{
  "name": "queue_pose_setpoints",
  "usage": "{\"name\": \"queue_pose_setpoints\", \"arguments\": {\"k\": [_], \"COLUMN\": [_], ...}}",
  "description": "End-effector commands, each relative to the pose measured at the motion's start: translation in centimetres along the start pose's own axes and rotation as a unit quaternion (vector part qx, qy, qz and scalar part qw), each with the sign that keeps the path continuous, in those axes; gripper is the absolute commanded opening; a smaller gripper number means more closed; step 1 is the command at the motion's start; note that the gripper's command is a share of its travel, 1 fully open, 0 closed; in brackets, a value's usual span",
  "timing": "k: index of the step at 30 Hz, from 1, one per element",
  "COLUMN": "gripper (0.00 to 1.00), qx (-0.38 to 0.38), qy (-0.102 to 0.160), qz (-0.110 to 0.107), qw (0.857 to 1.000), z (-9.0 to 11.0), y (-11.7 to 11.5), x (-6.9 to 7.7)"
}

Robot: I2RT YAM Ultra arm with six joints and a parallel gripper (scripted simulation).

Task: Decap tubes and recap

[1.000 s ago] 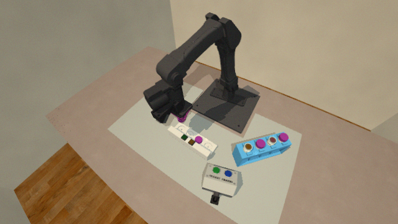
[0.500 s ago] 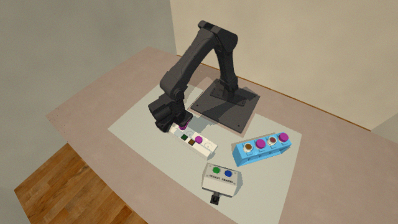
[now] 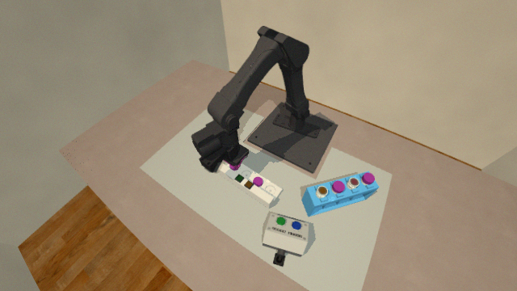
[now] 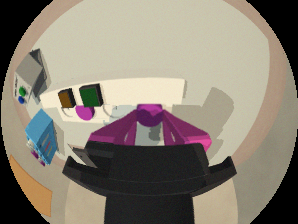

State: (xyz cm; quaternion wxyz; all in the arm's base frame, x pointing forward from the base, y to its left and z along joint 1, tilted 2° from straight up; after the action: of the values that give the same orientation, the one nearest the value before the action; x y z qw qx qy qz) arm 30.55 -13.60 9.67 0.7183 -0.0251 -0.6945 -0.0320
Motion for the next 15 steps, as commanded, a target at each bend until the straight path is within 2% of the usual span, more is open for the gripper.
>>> {"name": "queue_pose_setpoints", "arguments": {"k": [1,15], "gripper": [0.00,0.00], "qx": [0.001,0.001], "qy": [-0.006,-0.006], "qz": [0.001,0.001], "qw": [1.000,1.000], "z": [-0.07,0.09], "y": [-0.05,0.00], "x": [0.29,0.21]}}
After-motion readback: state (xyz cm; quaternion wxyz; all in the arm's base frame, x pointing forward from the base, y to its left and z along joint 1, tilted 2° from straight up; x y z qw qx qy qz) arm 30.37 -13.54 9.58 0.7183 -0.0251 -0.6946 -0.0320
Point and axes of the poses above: the point where the finger pads meet when closed, its own x axis back along the fingers, its own y axis across the jaws, z = x × y, the point moved 8 cm from there along x, back along the fingers, and after that the axes turned 6 degrees about x, right-handed, at the moved point
